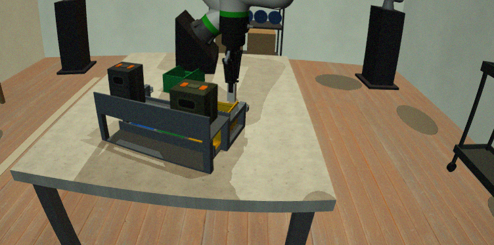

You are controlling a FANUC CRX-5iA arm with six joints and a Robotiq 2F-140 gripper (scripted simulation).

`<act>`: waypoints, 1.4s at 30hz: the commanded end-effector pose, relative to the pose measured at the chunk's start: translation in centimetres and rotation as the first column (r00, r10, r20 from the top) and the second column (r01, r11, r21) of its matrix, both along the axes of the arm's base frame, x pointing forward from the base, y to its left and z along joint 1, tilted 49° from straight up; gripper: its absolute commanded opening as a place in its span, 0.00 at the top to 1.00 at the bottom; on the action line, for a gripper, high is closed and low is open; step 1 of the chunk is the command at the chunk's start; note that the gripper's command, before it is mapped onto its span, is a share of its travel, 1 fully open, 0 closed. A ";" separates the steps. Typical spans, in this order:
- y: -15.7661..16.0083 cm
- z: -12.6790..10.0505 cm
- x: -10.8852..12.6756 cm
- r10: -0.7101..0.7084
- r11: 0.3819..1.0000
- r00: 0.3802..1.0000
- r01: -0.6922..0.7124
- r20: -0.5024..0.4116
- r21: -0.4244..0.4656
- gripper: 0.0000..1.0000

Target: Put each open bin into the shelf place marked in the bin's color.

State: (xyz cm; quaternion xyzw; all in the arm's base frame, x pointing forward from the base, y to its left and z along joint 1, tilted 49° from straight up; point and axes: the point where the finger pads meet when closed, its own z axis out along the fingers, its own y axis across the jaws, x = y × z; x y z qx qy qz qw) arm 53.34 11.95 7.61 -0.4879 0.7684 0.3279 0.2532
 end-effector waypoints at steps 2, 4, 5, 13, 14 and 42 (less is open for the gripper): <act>0.8 -0.7 0.1 0.000 1.000 1.000 0.000 0.000 0.000 1.00; 1.1 -0.9 0.1 0.000 1.000 1.000 0.000 0.000 0.000 1.00; 1.1 -0.9 0.1 0.000 1.000 1.000 0.000 0.000 0.000 1.00; 1.9 -1.6 0.2 0.000 1.000 1.000 0.000 0.000 0.000 1.00; 1.9 -1.7 0.2 0.000 1.000 1.000 0.000 0.000 0.000 1.00; 2.1 -1.8 0.2 0.000 1.000 1.000 0.000 0.000 0.000 1.00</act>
